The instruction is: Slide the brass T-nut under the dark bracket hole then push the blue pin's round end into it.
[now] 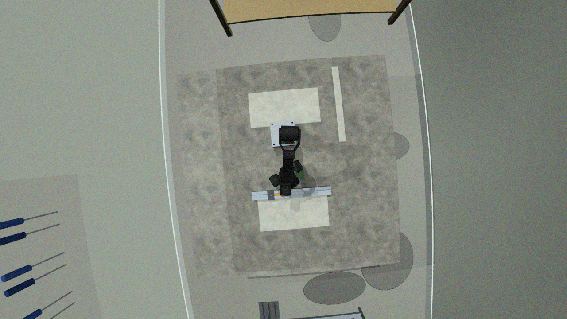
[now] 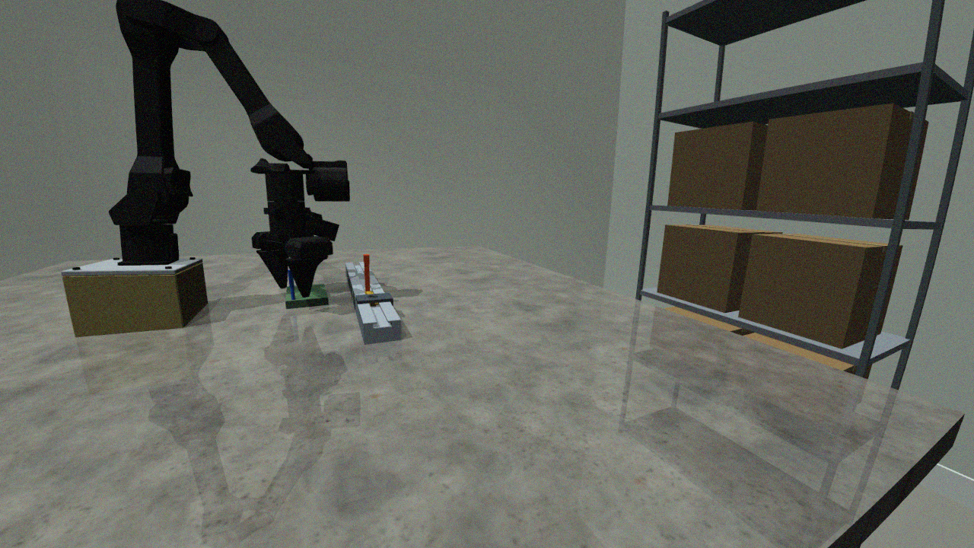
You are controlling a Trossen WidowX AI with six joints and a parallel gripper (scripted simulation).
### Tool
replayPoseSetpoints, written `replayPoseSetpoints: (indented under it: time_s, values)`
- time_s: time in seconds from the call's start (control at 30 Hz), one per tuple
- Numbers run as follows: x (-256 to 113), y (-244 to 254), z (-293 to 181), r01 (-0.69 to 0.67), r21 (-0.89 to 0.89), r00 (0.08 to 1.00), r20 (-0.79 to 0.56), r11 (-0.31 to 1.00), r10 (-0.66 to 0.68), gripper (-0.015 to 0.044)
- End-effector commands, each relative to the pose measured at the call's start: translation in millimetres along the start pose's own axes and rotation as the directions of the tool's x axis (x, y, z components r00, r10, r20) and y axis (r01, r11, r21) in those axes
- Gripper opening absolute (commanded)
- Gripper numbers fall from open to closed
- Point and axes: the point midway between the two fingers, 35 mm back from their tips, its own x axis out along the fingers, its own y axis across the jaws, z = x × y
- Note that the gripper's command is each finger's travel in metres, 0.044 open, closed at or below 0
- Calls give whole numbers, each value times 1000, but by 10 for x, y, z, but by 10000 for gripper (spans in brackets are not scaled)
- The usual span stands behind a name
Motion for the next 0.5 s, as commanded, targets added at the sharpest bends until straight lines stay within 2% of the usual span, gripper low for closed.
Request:
replayPoseSetpoints:
  time_s: [0.0,0.43,0.47]
  values:
    - [37,24,-24,-10,5,1000,-8,1000,10,361]
    - [37,24,-24,-10,5,1000,-8,1000,10,20]
    - [37,24,-24,-10,5,1000,-8,1000,10,13]
